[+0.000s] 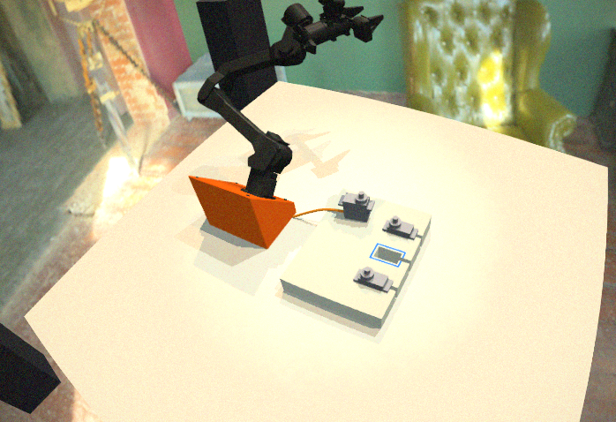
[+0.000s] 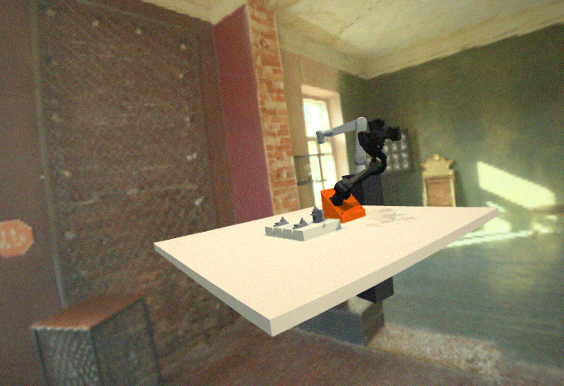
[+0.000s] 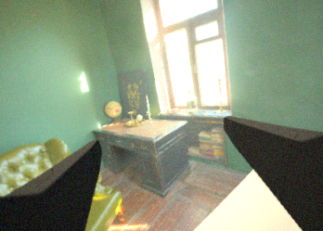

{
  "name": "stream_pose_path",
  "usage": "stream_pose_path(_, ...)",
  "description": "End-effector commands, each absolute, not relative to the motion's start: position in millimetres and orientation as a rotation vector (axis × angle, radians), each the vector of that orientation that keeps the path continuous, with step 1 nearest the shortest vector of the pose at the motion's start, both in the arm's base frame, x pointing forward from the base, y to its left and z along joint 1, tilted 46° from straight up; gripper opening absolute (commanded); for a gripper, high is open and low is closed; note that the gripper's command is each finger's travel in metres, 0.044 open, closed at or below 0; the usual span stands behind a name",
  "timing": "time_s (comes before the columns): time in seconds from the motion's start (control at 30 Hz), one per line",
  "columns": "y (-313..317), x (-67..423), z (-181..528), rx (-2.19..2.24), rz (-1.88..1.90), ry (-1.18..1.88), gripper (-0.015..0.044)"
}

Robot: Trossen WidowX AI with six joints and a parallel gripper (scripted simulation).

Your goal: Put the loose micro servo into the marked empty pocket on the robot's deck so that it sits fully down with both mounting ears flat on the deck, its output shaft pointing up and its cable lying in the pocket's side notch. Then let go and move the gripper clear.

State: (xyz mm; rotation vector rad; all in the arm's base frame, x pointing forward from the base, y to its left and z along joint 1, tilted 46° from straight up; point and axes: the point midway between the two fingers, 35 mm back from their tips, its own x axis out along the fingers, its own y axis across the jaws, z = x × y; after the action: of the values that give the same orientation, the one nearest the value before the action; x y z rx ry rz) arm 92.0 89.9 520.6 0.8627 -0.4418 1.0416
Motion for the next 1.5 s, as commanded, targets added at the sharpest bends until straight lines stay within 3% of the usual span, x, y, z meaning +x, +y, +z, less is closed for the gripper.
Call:
stream_pose_path(0.0,93.6,110.5,511.7,0.906,1.015,-0.354,0.0440)
stream_pose_path(0.67,98.8,214.4,435.9,1.209,0.737,0.139,0.0440)
stream_pose_path(1.47,81.8,282.8,317.6,1.616,0.247,0.653,0.0440)
